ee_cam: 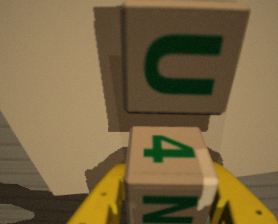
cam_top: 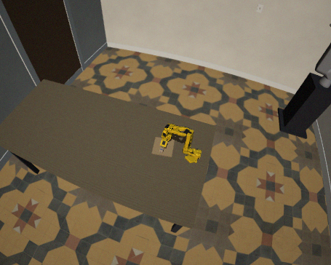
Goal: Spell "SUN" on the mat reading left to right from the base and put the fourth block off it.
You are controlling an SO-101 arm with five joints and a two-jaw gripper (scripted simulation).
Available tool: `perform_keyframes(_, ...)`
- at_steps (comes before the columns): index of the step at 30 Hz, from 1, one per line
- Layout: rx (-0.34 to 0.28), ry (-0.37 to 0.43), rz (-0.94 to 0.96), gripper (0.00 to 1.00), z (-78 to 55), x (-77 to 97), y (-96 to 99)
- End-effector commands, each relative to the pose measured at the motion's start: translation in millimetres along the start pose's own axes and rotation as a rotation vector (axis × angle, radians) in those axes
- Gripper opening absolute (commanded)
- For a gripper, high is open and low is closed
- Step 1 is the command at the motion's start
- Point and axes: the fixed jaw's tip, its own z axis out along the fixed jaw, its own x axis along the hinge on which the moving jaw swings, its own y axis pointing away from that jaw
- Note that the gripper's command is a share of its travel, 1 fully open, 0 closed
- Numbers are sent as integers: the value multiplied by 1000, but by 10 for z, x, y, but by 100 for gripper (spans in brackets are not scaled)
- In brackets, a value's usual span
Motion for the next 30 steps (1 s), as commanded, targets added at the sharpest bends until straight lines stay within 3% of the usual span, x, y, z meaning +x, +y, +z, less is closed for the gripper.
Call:
perform_keyframes(1,67,13,-9,0,-86,9,-88)
perform_keyframes(20,67,13,-9,0,-37,10,-91)
perform_keyframes(30,67,13,-9,13,-37,10,-91)
